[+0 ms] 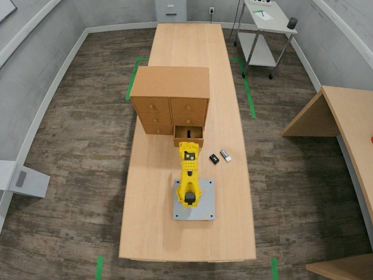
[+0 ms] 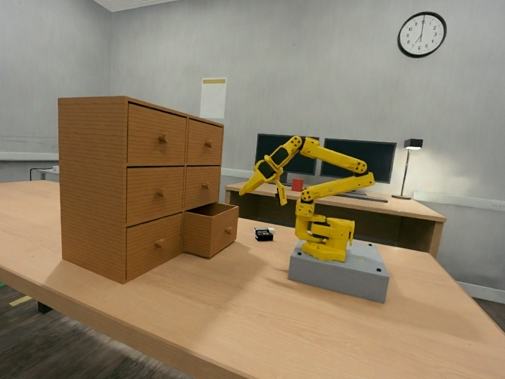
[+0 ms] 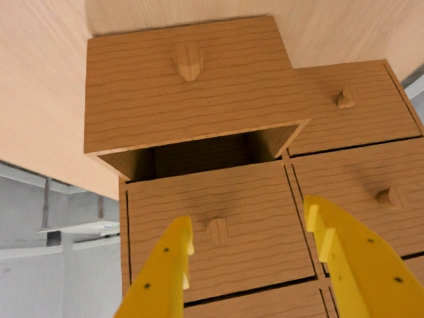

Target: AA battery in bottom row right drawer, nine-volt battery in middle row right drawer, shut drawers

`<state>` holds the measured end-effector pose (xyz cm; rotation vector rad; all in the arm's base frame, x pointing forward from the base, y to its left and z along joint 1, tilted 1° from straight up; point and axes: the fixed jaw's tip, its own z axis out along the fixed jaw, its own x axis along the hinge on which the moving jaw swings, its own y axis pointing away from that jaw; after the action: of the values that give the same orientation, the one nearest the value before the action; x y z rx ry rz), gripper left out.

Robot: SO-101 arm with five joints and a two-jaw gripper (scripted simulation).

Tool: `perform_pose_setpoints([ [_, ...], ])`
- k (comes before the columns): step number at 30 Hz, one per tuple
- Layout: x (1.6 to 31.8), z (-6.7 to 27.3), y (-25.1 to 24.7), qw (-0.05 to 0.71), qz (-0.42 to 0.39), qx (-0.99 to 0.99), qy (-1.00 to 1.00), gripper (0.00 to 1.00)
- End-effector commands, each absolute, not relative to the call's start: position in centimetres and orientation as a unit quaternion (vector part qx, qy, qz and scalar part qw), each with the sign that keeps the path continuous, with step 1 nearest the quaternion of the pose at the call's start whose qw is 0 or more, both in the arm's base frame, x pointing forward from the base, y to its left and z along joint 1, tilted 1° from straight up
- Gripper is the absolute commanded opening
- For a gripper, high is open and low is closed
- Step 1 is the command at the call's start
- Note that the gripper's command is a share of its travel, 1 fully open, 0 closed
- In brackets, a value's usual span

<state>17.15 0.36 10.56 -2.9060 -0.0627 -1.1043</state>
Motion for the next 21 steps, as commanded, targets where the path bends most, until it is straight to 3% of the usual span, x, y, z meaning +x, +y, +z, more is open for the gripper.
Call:
perform_pose_setpoints([
  [1, 16.9, 10.1, 0.5, 0.019, -0.346, -0.938, -0.019, 0.25],
  [21, 15.6, 6.9, -0.6, -0.006, -0.33, -0.944, -0.027, 0.21],
])
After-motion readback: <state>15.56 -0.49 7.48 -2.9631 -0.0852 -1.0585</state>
